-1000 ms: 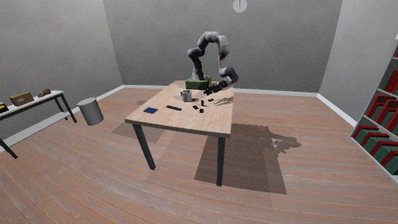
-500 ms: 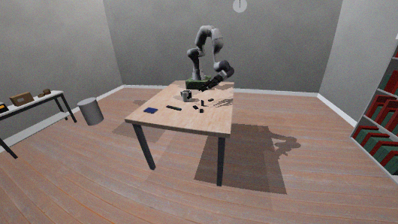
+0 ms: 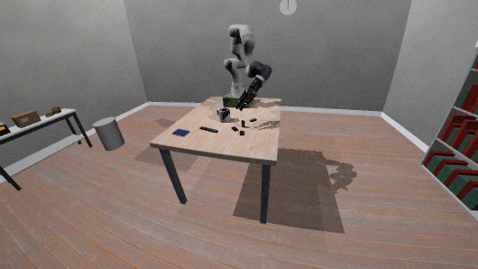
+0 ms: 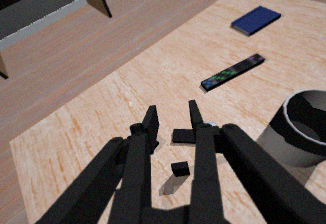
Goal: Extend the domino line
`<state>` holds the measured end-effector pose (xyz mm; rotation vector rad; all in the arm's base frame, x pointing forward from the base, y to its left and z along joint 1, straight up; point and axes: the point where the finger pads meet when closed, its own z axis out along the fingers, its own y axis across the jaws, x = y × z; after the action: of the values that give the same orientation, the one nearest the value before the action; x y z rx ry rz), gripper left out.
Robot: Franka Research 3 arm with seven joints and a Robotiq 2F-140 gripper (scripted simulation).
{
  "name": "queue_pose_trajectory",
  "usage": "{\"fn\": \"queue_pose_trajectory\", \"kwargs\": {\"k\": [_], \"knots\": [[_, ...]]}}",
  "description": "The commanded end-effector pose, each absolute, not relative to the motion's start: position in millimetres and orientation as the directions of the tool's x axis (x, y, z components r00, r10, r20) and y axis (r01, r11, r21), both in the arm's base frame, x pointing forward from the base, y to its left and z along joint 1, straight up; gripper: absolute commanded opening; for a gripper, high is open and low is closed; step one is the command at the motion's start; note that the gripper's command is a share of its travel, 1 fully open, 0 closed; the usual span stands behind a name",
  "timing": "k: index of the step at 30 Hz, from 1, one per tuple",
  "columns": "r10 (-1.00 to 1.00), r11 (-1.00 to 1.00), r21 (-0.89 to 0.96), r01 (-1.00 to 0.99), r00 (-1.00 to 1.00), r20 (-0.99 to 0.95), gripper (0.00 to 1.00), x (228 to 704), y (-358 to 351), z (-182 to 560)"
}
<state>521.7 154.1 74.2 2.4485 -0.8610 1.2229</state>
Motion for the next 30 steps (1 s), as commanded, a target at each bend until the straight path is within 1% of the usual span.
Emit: {"fn": "queue_pose_trajectory", "kwargs": {"k": [1,9,11,15,30], "knots": [[-0.327,-0.868,0.084,-0.489,0.69,0.646,0.34,519,172,57],[-0.37,-0.888,0.057,-0.456,0.784,0.499,0.34,526,168,59],[-0.37,-0.888,0.057,-0.456,0.784,0.499,0.34,526,168,59],[-0.373,-0.904,0.046,-0.426,0.835,0.405,0.34,528,167,59],[-0.412,-0.909,-0.028,-0.415,0.889,0.199,0.34,536,166,61]]}}
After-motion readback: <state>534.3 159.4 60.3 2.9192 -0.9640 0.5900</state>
